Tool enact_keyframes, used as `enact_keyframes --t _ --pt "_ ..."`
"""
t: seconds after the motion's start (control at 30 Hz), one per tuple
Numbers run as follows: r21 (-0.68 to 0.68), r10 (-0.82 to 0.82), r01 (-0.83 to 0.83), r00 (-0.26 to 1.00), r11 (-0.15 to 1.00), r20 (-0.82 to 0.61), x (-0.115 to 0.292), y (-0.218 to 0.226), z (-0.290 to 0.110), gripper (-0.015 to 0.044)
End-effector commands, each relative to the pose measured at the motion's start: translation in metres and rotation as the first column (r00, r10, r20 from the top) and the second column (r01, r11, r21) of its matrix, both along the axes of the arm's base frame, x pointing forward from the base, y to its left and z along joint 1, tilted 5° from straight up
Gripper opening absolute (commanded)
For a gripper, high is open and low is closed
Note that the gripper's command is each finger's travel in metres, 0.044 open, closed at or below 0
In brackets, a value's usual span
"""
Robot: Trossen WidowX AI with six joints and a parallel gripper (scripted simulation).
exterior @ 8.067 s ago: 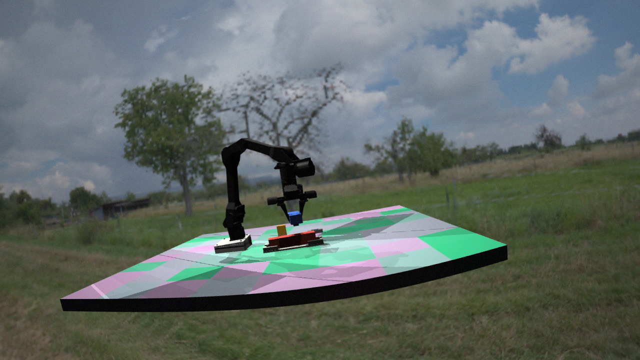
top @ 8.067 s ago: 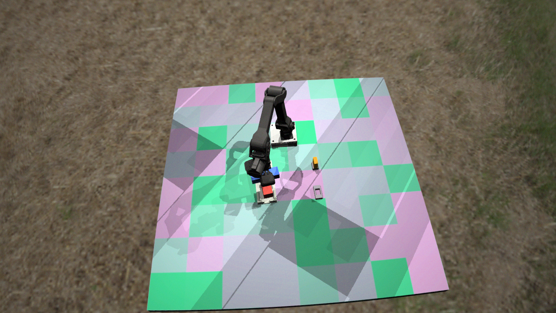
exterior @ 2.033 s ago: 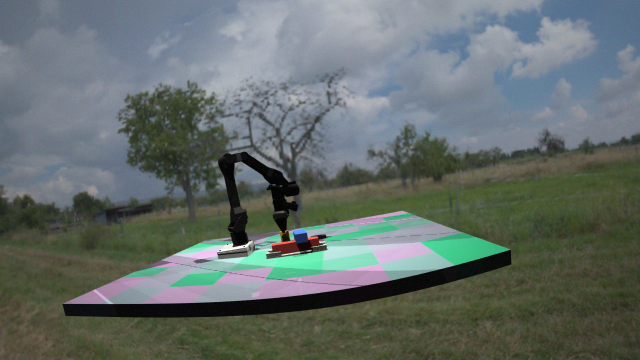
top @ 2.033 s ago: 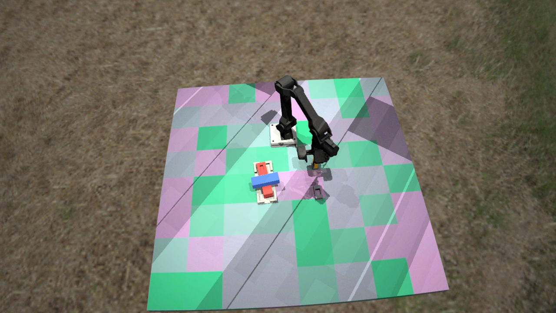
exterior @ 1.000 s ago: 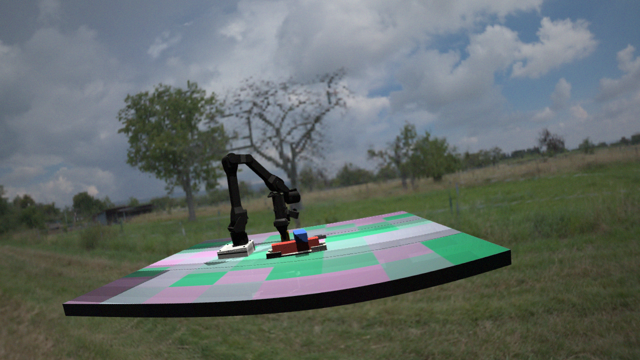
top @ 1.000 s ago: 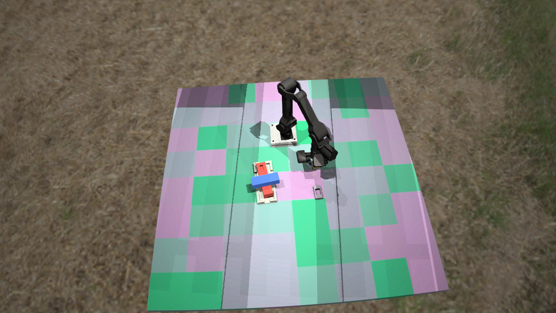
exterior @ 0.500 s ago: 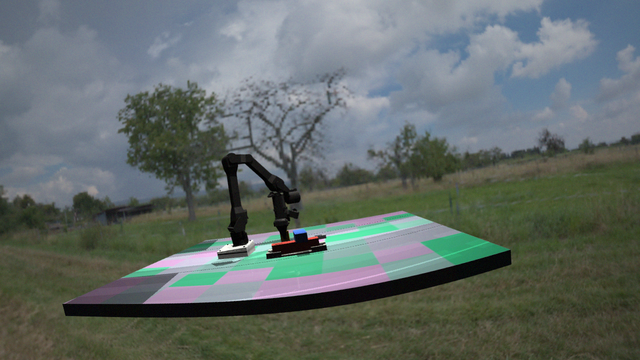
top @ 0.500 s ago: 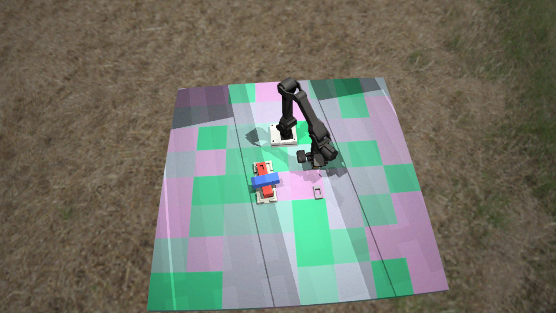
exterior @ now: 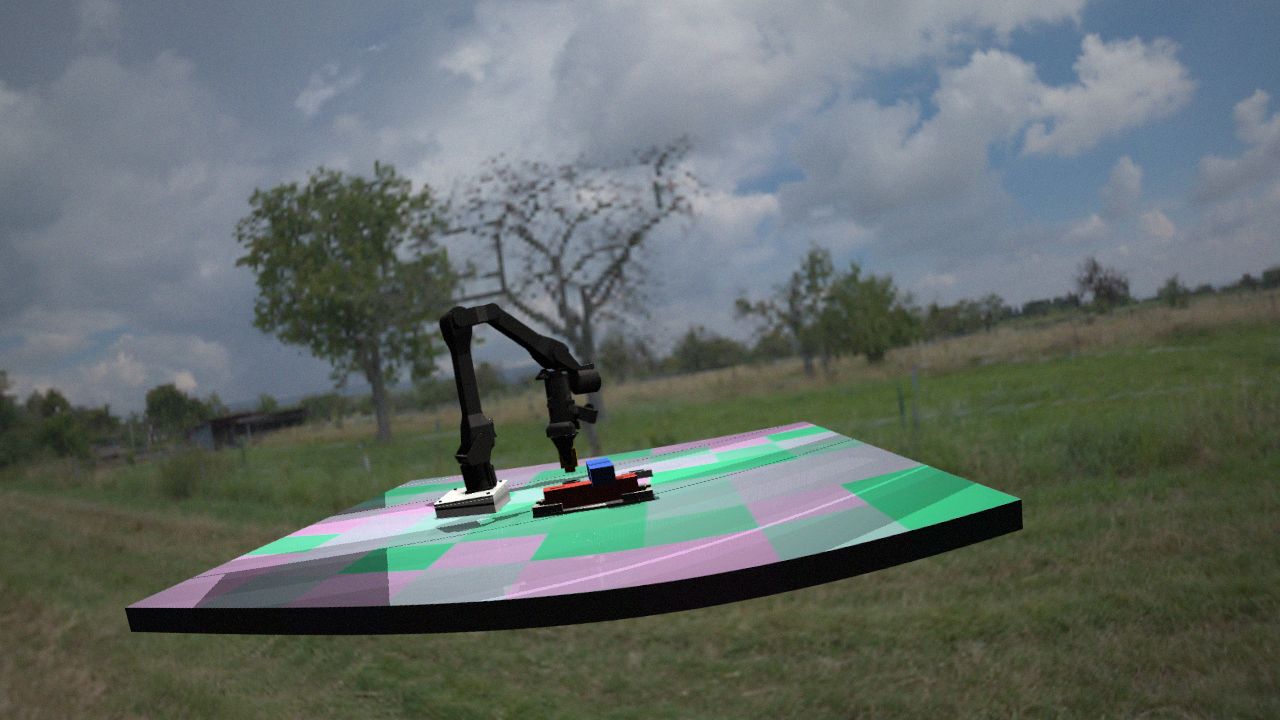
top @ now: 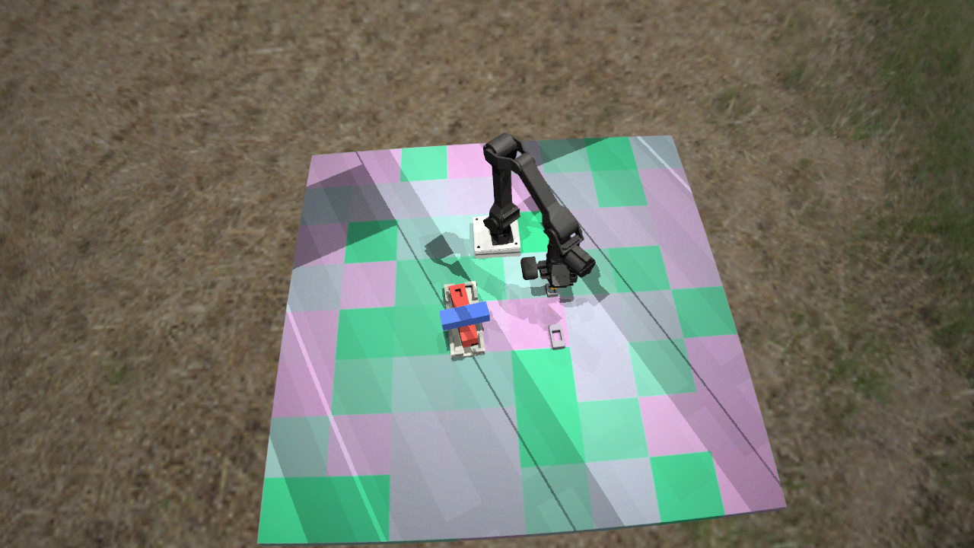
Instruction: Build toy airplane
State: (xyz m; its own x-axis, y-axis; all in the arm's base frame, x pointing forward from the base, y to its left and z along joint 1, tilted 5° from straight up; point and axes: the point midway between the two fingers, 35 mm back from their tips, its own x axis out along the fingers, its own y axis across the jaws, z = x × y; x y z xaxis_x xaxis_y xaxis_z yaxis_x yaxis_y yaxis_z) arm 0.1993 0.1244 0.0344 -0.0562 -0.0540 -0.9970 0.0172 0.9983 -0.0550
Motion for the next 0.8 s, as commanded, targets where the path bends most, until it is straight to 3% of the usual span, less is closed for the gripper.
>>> enact_keyframes --t 0.0,0.77 --pt "0.005 -0.004 0.003 1.000 1.000 0.015 0.004 0.002 0.015 0.0000" --pt "0.013 0.002 -0.002 1.000 1.000 0.017 0.003 0.003 0.088 0.0000"
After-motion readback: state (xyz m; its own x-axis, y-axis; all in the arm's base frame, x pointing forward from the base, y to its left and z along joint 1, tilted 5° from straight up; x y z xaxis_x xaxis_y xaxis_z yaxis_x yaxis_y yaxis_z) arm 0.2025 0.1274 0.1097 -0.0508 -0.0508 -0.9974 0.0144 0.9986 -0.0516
